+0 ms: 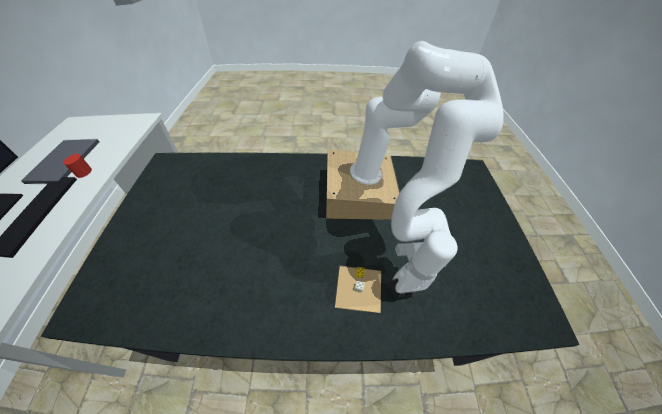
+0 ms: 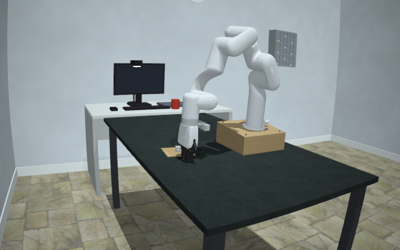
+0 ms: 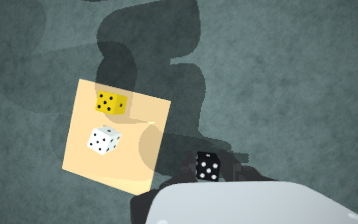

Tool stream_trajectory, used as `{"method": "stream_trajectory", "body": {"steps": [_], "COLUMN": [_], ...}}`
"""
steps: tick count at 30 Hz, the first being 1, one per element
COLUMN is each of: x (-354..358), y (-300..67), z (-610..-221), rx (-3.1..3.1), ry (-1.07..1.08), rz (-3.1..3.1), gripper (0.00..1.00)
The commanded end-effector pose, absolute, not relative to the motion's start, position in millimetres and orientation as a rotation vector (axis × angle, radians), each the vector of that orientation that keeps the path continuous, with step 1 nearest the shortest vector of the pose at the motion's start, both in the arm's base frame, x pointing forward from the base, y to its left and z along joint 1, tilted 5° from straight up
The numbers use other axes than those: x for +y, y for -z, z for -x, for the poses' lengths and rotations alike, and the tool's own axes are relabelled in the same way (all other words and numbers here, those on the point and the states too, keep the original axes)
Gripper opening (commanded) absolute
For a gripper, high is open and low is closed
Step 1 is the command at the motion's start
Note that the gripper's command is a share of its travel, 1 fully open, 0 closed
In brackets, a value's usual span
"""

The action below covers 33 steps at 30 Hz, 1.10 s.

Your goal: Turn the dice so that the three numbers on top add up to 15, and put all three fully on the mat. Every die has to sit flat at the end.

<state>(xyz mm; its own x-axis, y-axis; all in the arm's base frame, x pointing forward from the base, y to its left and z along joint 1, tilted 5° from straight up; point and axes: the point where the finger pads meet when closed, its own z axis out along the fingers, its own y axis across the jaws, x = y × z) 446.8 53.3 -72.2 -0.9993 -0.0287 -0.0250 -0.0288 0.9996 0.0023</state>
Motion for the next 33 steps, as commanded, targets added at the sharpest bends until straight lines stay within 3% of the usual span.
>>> {"method": "stream_trajectory", "body": {"steps": [1, 18, 19, 33], "x": [53.4, 53.4, 53.4, 53.4], "y": [71.3, 71.3, 71.3, 71.3], "z": [-448.3, -448.3, -448.3, -448.3], "rx": [3.113, 3.113, 3.113, 3.113], "ry": [-0.005, -0.005, -0.005, -0.005], "rz": [0.044, 0.044, 0.044, 0.044], "gripper": [0.42, 0.42, 0.21, 0.21]}}
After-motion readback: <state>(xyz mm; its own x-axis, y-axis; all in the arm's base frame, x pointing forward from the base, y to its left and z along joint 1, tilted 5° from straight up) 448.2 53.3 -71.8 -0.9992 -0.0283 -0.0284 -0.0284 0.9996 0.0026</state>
